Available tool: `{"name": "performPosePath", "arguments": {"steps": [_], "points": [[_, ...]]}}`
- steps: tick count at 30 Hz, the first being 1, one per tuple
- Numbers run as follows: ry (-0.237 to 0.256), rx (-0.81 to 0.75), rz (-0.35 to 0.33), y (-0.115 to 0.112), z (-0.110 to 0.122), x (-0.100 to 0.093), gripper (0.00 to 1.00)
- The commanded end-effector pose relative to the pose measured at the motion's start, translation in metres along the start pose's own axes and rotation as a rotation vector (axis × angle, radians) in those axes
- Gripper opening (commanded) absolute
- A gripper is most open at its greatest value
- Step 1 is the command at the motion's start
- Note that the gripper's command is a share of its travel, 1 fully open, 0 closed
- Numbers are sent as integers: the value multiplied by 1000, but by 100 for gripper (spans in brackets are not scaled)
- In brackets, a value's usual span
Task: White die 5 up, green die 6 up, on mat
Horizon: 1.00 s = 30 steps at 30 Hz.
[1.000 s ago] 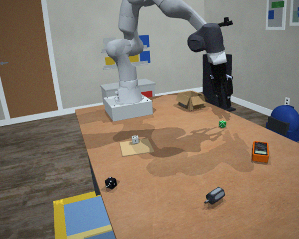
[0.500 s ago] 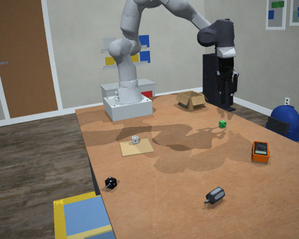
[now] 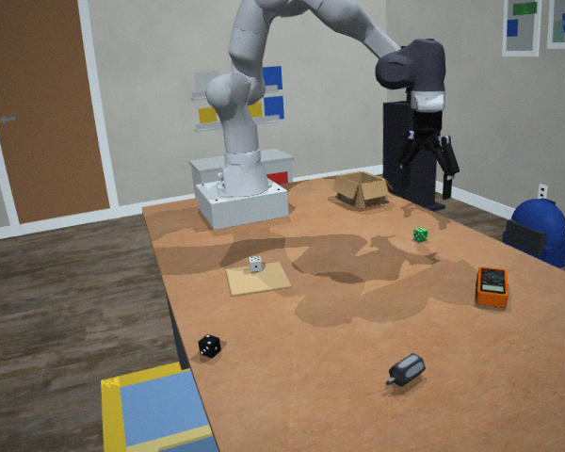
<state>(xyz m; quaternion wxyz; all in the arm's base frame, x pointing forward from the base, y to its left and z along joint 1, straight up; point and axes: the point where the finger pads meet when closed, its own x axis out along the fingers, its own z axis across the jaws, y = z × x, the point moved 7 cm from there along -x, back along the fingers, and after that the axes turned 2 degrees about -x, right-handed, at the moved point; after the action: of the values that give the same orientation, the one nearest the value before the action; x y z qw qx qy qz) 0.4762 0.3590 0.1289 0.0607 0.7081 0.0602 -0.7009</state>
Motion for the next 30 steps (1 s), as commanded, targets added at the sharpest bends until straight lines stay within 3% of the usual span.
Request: {"name": "performPosePath", "arguments": {"steps": [1, 6, 7, 30], "points": [[-4, 78, 6, 9, 1, 18, 100], [-4, 91, 6, 12, 2, 23, 100], [-4, 91, 6, 12, 2, 23, 35], [-4, 91, 6, 12, 2, 23, 35]]}}
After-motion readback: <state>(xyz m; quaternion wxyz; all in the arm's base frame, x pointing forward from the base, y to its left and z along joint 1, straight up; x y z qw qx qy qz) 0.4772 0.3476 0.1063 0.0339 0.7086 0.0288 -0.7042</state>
